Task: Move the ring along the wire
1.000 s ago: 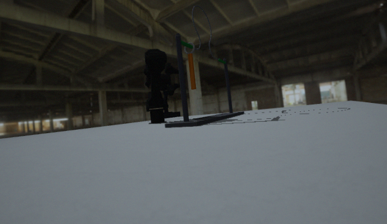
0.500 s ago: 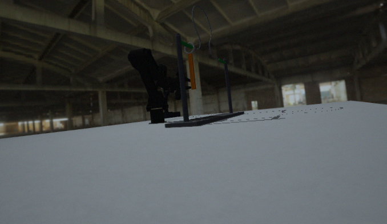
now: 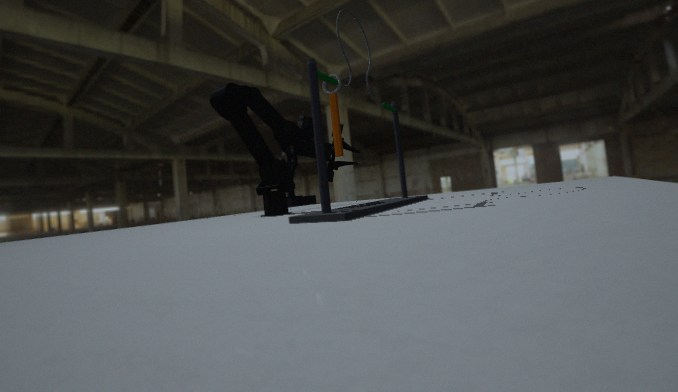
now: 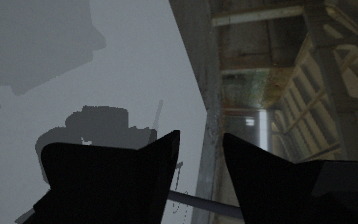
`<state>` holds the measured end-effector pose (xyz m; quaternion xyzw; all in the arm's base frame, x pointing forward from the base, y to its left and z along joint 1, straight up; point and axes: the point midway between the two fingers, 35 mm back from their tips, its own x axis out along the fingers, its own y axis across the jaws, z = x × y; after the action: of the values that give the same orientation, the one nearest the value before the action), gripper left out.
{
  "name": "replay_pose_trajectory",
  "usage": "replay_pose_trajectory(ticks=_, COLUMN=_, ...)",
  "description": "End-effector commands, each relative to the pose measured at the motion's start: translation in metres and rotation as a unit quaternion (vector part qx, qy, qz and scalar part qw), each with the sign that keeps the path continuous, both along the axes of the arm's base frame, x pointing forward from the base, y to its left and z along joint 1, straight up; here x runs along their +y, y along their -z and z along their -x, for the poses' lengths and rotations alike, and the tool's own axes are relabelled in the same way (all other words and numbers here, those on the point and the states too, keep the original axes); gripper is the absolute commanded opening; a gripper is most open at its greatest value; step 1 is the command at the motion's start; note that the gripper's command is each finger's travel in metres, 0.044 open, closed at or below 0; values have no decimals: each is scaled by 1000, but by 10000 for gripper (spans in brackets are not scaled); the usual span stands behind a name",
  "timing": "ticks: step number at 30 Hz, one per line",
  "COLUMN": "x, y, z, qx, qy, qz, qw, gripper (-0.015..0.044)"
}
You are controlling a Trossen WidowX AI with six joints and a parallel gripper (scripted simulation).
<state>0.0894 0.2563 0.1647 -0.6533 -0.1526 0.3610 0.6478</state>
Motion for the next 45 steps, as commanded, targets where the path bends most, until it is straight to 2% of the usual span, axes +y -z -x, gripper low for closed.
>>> replay_pose_trajectory(ticks=1, x=1, y=11, z=-19, qx=34, qy=21, qz=-14, qw=999, gripper=160)
replay_pose_trajectory(ticks=22, x=-35, y=57, z=-124, qx=191, qy=144, qz=-128, qw=963, gripper=160)
replay_pose_trajectory(ticks=45, x=-142, y=85, z=-203, qx=285, qy=255, qz=-307, qw=871, gripper=160)
